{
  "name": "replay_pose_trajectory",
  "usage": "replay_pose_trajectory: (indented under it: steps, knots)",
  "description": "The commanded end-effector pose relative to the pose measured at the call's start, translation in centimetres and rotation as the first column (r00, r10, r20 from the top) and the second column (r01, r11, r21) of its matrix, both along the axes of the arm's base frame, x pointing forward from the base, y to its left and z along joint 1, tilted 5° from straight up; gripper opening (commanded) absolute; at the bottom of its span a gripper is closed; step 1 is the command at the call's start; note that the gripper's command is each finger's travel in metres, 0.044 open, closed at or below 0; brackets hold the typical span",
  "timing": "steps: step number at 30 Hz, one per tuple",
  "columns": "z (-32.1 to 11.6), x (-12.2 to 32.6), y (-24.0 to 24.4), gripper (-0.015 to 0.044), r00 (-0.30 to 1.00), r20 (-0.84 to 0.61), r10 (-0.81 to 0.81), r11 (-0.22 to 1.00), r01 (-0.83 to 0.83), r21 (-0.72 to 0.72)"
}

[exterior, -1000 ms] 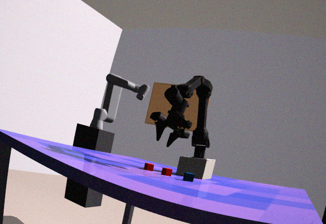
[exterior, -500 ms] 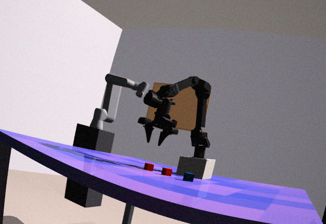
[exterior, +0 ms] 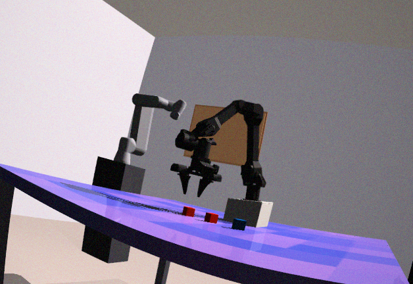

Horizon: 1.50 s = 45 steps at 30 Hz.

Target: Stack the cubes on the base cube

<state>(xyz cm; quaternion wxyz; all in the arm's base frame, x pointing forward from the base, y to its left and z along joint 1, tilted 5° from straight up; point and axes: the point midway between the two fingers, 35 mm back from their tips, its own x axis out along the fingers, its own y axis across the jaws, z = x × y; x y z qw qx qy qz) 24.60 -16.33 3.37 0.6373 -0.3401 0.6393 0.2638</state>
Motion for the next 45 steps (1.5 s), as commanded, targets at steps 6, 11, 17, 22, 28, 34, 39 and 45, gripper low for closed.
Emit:
replay_pose_trajectory:
  steps: [6,11,17,22,28,34,39,45]
  knots:
    - [-2.5,-0.2,0.0,0.0265,1.0,-0.004,0.005,1.0,-0.005,0.006]
    - [-3.1,-0.2,-0.1,0.0265,1.0,-0.004,0.005,1.0,-0.005,0.006]
    - [-3.8,-0.1,-0.2,0.0265,1.0,-0.004,0.005,1.0,-0.005,0.006]
    - [-4.6,-0.1,-0.2,0.0265,1.0,-0.005,0.005,1.0,-0.005,0.006]
    - [-5.6,0.0,-0.3,0.0265,1.0,-0.005,0.005,1.0,-0.005,0.006]
    - [-6.3,-0.1,-0.4,0.0265,1.0,-0.005,0.005,1.0,-0.005,0.006]
    - [-6.3,-0.1,-0.4,0.0134,1.0,-0.005,0.005,1.0,-0.005,0.006]
    - [-6.1,0.0,-0.4,0.0105,1.0,-0.005,0.005,1.0,-0.005,0.006]
